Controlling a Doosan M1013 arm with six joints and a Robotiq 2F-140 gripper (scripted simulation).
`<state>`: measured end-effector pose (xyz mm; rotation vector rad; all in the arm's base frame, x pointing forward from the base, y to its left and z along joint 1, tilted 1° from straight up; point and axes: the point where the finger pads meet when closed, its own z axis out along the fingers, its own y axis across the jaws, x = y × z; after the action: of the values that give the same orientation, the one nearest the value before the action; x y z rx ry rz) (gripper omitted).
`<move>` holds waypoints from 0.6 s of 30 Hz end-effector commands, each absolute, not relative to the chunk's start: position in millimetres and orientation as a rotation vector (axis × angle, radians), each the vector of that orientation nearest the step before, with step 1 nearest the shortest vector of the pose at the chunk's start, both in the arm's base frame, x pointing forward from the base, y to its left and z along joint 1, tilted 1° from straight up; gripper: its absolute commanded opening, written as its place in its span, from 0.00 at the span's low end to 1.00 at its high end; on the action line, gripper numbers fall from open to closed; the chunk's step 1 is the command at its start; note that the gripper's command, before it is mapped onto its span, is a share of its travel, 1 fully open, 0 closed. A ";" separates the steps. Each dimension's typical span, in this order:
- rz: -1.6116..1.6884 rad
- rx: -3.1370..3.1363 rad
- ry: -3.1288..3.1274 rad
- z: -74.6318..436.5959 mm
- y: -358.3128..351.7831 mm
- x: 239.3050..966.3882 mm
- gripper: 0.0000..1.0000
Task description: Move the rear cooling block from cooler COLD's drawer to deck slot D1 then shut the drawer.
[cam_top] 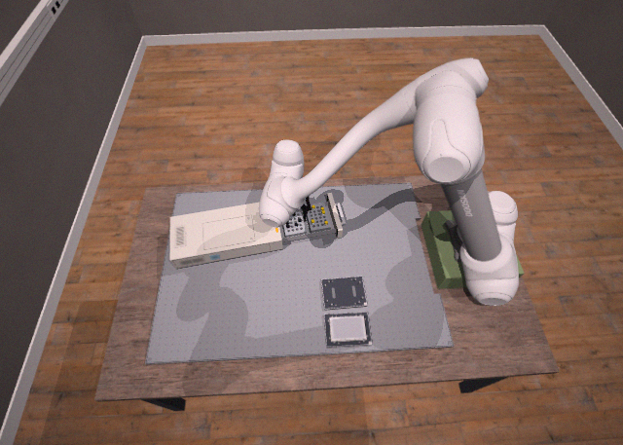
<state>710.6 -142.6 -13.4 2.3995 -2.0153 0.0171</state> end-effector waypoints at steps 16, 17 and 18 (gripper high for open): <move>0.019 2.400 -2.016 -24.4 -142.8 711.2 0.66; 0.019 2.400 -2.016 -24.3 -142.8 711.2 0.66; 0.019 2.400 -2.016 -24.3 -142.8 711.2 0.66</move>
<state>710.6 -142.7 -25.2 2.3995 -2.0153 0.0172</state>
